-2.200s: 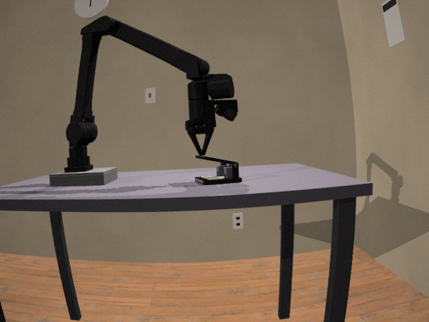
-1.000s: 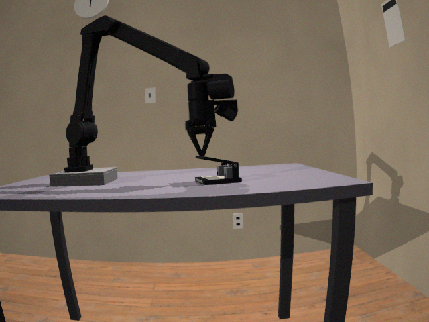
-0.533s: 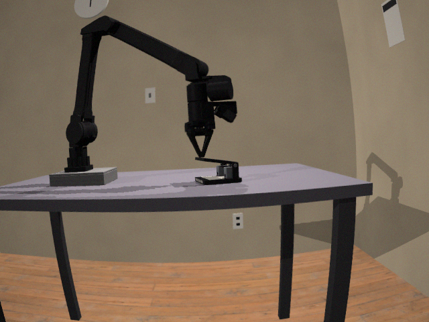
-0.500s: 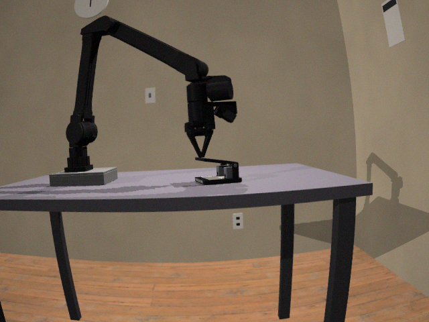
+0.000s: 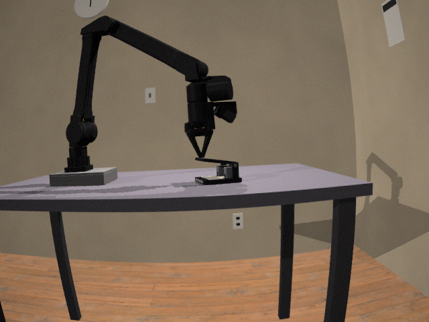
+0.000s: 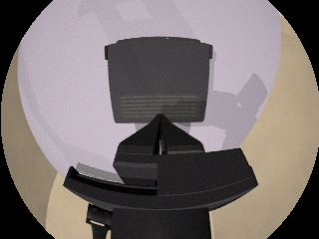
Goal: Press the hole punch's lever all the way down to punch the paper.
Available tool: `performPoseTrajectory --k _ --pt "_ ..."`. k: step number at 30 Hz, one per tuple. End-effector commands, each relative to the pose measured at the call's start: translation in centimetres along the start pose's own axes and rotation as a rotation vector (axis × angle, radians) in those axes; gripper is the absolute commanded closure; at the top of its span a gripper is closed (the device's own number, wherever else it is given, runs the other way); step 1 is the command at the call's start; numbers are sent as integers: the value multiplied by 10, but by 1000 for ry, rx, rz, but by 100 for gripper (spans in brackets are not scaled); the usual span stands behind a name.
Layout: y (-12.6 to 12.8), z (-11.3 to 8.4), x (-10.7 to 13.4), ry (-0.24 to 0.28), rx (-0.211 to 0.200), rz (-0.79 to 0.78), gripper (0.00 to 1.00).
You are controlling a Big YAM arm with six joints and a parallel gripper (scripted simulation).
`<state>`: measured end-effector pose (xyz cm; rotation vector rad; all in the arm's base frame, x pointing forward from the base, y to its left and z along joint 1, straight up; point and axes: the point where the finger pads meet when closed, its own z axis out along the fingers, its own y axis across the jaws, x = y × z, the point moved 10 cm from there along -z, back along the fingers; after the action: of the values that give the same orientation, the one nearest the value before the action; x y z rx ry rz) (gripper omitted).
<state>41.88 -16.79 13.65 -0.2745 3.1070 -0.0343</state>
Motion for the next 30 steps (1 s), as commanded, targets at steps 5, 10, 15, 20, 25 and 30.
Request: performPoseTrajectory --k 5,10,15,20,25,30 --pt "1 24 4 25 -22 -7 100" --pt "1 24 4 25 -22 -7 100" --pt "1 24 4 25 -22 -7 100" --pt "1 24 4 25 -22 -7 100" --pt "1 24 4 25 -22 -7 100" --pt "2 28 5 25 -22 -7 100"
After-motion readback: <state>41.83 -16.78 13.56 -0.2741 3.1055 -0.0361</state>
